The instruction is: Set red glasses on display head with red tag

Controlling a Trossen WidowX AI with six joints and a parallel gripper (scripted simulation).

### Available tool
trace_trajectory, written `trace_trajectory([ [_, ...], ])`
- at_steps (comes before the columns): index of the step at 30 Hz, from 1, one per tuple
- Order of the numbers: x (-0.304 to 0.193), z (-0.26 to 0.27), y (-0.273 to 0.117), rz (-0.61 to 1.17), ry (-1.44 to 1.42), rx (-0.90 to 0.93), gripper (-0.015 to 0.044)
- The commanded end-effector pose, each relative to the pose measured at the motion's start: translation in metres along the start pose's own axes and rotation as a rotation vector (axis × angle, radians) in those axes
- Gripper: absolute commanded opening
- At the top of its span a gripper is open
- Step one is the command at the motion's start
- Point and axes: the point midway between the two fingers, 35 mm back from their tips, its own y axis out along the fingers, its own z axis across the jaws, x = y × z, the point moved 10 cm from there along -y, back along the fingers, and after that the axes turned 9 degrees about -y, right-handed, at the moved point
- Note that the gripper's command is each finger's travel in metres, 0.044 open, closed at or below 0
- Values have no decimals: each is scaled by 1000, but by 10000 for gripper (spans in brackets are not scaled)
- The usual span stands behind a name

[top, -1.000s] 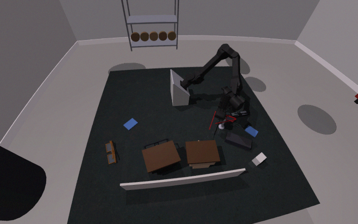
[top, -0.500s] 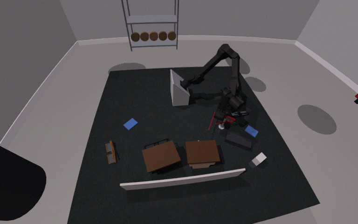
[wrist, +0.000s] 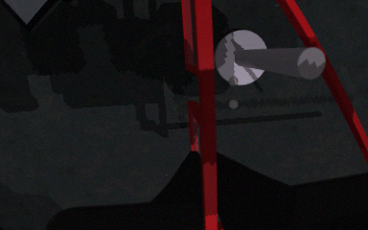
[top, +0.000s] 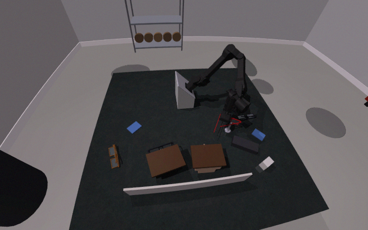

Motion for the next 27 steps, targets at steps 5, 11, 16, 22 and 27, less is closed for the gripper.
trace_trajectory([
  [5,-4,5,1,5,6,0,0],
  [11,-5,8,1,5,6,0,0],
  [16,-7,11,1,5,6,0,0],
  [22,-9,14,1,5,7,0,0],
  [27,-11,16,1,5,7,0,0],
])
